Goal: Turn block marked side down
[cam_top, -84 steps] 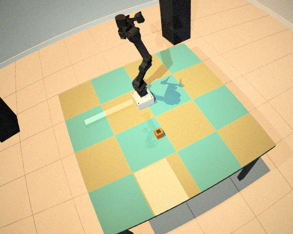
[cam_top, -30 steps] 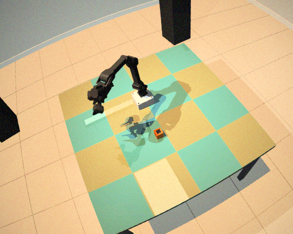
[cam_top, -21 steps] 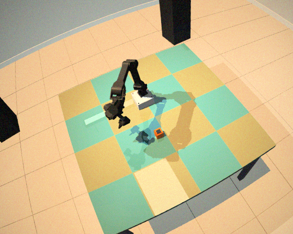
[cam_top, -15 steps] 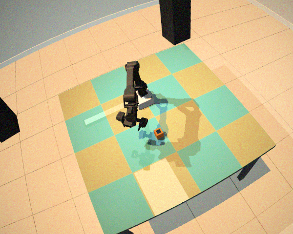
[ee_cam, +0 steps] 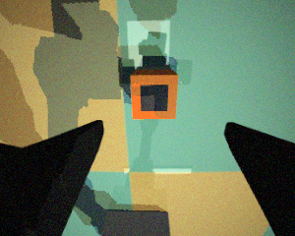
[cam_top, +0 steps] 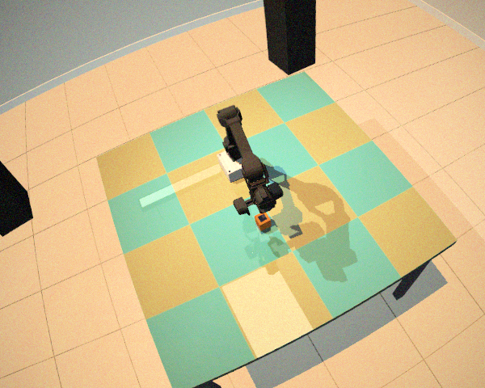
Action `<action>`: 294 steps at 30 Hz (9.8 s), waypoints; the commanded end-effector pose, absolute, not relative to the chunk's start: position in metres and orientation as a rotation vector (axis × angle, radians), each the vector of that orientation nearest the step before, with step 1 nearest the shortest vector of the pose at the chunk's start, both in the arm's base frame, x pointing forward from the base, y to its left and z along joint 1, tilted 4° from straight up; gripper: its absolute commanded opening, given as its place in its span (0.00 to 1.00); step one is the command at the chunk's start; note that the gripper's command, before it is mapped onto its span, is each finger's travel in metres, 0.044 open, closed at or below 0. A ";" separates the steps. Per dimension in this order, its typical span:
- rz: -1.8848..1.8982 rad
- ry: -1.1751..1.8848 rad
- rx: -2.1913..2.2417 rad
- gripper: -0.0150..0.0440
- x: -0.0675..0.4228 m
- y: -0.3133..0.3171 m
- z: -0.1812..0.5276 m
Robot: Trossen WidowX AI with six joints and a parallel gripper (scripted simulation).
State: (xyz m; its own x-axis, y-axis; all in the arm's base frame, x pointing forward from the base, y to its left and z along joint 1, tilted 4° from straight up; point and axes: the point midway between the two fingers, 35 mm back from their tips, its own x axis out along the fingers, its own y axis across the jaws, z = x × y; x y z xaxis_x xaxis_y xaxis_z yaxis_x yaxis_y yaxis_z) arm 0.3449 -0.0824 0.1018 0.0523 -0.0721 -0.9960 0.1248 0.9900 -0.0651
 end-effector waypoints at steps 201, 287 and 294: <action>-0.119 0.454 -0.034 1.00 0.344 -0.082 0.009; -0.131 1.513 0.035 1.00 0.362 -0.080 0.071; -0.131 1.513 0.035 1.00 0.363 -0.081 0.058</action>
